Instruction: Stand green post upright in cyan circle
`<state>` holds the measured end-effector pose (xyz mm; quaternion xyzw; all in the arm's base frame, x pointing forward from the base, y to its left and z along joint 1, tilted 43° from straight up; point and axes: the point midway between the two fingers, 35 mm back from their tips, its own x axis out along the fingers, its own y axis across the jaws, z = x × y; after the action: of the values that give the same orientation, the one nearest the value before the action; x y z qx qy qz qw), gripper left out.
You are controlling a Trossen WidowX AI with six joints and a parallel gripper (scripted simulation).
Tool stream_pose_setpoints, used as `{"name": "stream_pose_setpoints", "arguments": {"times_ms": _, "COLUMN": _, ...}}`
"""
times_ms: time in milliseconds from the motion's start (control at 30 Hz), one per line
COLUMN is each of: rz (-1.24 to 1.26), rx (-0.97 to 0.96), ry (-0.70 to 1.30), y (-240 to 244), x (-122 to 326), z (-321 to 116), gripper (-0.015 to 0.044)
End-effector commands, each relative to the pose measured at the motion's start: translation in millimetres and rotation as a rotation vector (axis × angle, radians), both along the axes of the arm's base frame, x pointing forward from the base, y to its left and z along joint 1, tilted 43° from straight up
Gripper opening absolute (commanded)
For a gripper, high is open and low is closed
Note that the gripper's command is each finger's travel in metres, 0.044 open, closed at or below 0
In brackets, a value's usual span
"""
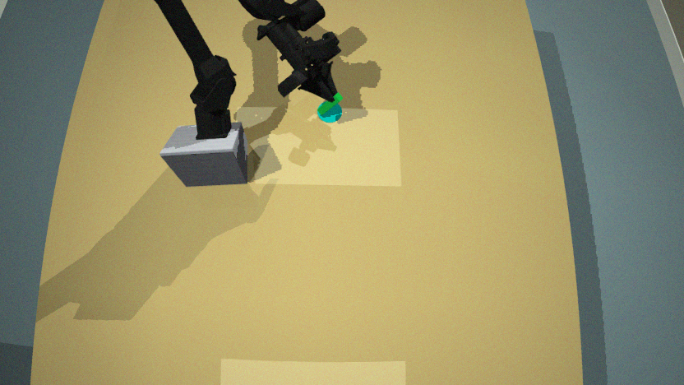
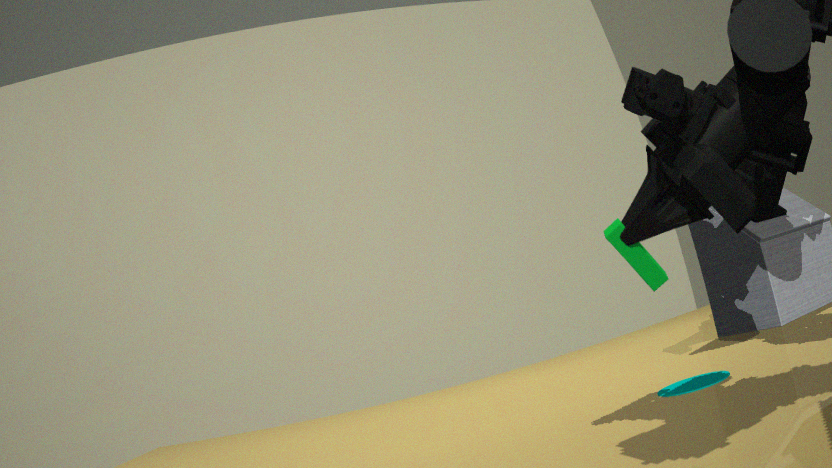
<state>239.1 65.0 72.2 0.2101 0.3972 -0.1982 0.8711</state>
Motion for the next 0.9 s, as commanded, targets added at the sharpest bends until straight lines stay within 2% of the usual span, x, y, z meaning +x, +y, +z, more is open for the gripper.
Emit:
{"name": "stream_pose_setpoints", "arguments": {"times_ms": 0, "rz": -0.01, "rx": -0.001, "ry": -0.024, "y": 0.0, "x": -1.1, "z": 0.4, "gripper": 0.0023}}
{"name": "stream_pose_setpoints", "arguments": {"times_ms": 867, "rz": -0.079, "rx": 0.019, "ry": -0.206, "y": 2.7, "x": -3.0, "z": 11.9, "gripper": 0.0023}}
